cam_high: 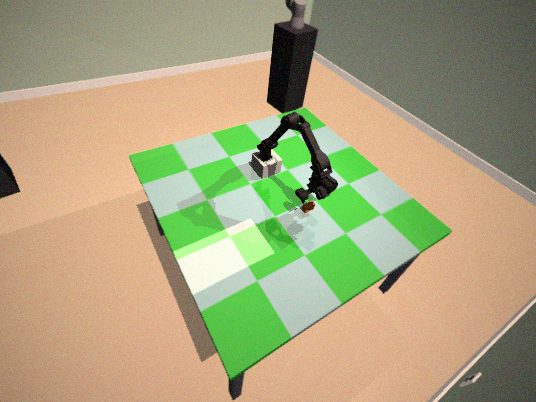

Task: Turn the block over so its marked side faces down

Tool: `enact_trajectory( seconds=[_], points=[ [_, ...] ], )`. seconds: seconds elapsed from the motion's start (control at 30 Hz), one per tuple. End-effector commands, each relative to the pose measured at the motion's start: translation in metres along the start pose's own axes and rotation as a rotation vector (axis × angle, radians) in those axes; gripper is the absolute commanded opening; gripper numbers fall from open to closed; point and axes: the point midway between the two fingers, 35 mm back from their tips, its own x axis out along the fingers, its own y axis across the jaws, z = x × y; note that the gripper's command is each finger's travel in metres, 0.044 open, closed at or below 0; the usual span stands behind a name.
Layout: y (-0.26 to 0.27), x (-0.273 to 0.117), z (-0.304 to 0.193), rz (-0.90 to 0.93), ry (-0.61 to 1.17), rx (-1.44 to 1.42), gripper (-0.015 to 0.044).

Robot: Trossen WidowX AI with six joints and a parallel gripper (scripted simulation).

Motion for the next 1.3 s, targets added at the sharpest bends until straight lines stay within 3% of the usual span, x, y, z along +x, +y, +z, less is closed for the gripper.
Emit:
enact_trajectory(
  seconds=[0.0, 0.87, 1.07, 1.27],
  points=[
    [0.001, 0.009, 0.002, 0.006, -0.011, -0.005, 0.0440],
    [0.001, 0.049, 0.002, 0.006, -0.011, -0.005, 0.0440],
    [0.001, 0.049, 0.002, 0.006, -0.011, -0.005, 0.0282],
    [0.001, 0.049, 0.002, 0.006, -0.011, -0.005, 0.0242]
  ],
)
